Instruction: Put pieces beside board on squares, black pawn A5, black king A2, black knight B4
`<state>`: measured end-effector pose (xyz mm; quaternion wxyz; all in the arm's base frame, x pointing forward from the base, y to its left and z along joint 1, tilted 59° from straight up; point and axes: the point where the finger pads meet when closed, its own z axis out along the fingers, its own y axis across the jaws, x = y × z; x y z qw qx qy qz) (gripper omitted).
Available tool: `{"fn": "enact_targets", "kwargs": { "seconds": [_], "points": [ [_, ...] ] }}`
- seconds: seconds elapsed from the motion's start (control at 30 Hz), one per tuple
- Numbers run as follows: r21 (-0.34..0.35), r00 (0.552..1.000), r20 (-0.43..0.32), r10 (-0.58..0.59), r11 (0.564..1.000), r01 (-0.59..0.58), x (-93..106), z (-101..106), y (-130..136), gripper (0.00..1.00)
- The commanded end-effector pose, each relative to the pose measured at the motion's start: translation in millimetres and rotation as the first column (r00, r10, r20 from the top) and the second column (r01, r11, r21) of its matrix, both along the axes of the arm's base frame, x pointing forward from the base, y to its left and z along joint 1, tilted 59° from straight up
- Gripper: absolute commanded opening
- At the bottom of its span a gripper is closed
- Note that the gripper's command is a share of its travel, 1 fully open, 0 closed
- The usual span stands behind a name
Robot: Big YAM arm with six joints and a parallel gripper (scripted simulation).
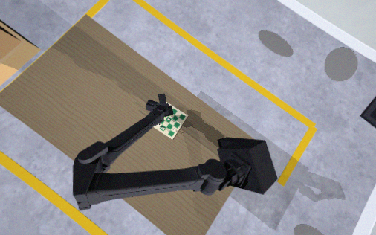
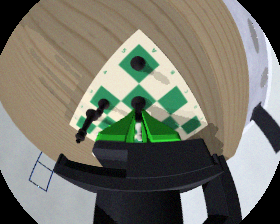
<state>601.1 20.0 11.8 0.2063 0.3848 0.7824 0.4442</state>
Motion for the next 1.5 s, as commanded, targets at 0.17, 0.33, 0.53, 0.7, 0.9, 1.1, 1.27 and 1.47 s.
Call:
{"fn": "enact_targets", "kwargs": {
  "seconds": [0.17,0.33,0.53,0.7,0.9,1.1,1.27,1.47],
  "points": [
    [0.003,1.000,-0.005,0.005,1.000,-0.005,0.9,-5.6,7.1,0.00],
    [0.003,1.000,-0.005,0.005,1.000,-0.005,0.9,-5.6,7.1,0.00],
    [0.003,1.000,-0.005,0.005,1.000,-0.005,0.9,-5.6,7.1,0.00],
    [0.003,1.000,-0.005,0.005,1.000,-0.005,0.9,-5.6,7.1,0.00],
    [0.003,1.000,-0.004,0.005,1.000,-0.005,1.4,-5.3,7.1,0.00],
    [0.002,1.000,0.002,0.004,1.000,-0.004,3.8,-4.0,7.2,0.00],
    [0.003,1.000,0.001,0.004,1.000,-0.004,4.7,-4.7,7.9,0.00],
    [0.002,1.000,0.002,0.004,1.000,-0.004,5.5,-5.5,8.7,0.00]
  ]
}}
